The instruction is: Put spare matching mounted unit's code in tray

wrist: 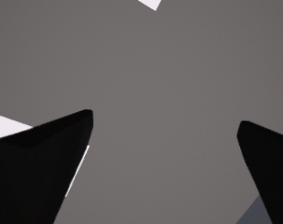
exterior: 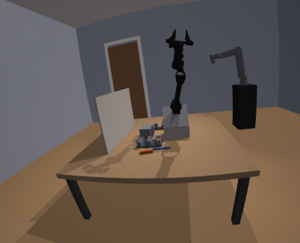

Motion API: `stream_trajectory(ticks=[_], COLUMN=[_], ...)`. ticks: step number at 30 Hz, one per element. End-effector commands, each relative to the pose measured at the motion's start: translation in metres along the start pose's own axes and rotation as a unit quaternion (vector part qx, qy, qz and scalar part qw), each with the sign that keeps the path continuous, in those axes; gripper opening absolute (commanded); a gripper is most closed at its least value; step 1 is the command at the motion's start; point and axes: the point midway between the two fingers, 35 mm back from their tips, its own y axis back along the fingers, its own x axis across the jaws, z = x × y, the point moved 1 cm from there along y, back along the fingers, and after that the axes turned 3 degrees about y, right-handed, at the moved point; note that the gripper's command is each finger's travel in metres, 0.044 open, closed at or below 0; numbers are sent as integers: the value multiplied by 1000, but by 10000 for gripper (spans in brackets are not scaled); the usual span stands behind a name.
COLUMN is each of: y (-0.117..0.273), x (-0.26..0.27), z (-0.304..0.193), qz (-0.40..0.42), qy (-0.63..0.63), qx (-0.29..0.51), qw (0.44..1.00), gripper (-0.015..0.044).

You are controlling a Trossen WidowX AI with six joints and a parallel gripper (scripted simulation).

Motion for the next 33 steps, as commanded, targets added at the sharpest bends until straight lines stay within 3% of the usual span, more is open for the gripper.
stream_trajectory(ticks=[1,8,17,25,33], y=[0,1,35,107,202], x=[0,-7,-78,-99,-72], z=[0,9,139,255,350], qz=[0,-11,-167,-316,-461], qy=[0,17,234,396,505], qx=[0,-12,-158,-261,-337], qw=[1000,1000,945,822,647], gripper=[426,440,440,440,440])
